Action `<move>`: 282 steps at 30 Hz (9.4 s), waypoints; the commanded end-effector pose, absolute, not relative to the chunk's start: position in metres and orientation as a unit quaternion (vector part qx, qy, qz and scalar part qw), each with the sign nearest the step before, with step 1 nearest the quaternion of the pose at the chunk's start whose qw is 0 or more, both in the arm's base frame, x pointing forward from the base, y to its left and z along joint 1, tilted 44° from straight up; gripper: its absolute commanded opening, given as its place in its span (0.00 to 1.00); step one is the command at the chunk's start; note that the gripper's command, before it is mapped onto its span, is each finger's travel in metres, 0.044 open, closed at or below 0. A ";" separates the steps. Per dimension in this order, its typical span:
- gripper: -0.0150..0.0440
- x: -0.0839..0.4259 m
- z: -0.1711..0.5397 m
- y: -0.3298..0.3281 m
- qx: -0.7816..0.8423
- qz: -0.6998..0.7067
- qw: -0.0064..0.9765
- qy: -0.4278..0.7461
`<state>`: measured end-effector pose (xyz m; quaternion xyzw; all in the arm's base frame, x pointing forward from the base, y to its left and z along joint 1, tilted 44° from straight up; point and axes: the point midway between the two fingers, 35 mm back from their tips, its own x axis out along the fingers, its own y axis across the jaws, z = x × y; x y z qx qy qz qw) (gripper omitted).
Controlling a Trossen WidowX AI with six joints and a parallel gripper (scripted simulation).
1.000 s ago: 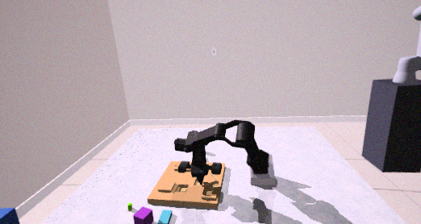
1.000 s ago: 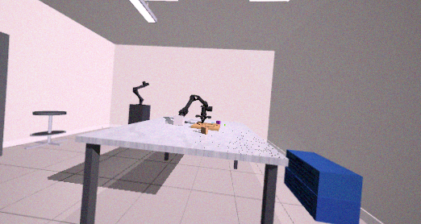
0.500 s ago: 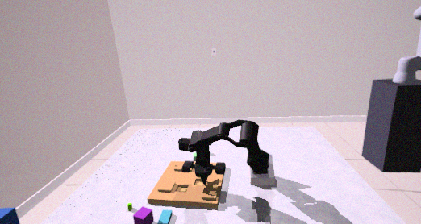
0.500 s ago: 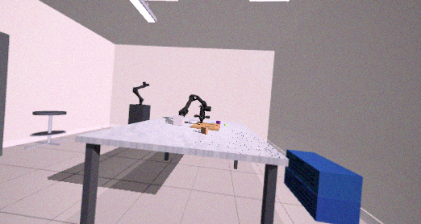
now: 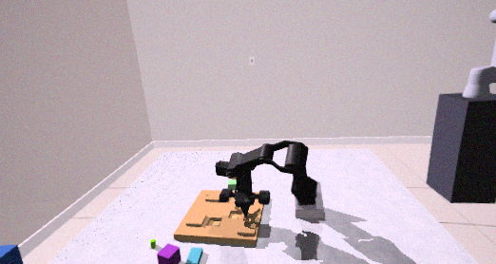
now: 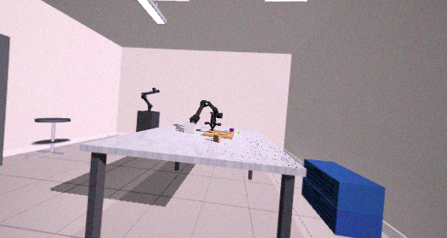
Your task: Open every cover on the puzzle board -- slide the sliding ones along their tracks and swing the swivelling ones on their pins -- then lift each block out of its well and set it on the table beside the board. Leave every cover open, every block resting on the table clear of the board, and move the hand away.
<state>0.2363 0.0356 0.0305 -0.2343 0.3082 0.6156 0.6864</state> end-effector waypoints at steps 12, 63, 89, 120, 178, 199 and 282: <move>0.25 0.219 0.022 0.030 -0.237 0.617 0.684 0.310; 0.25 0.200 0.028 -0.007 -0.238 0.616 0.683 0.312; 0.25 0.243 0.030 -0.050 -0.078 0.530 0.721 0.441; 0.25 0.331 -0.036 -0.126 0.312 0.215 0.655 0.654; 0.25 0.333 -0.053 -0.111 0.312 0.215 0.655 0.654; 0.25 0.333 -0.068 -0.096 0.312 0.215 0.655 0.654; 0.25 0.341 -0.034 -0.037 0.314 0.217 0.654 0.653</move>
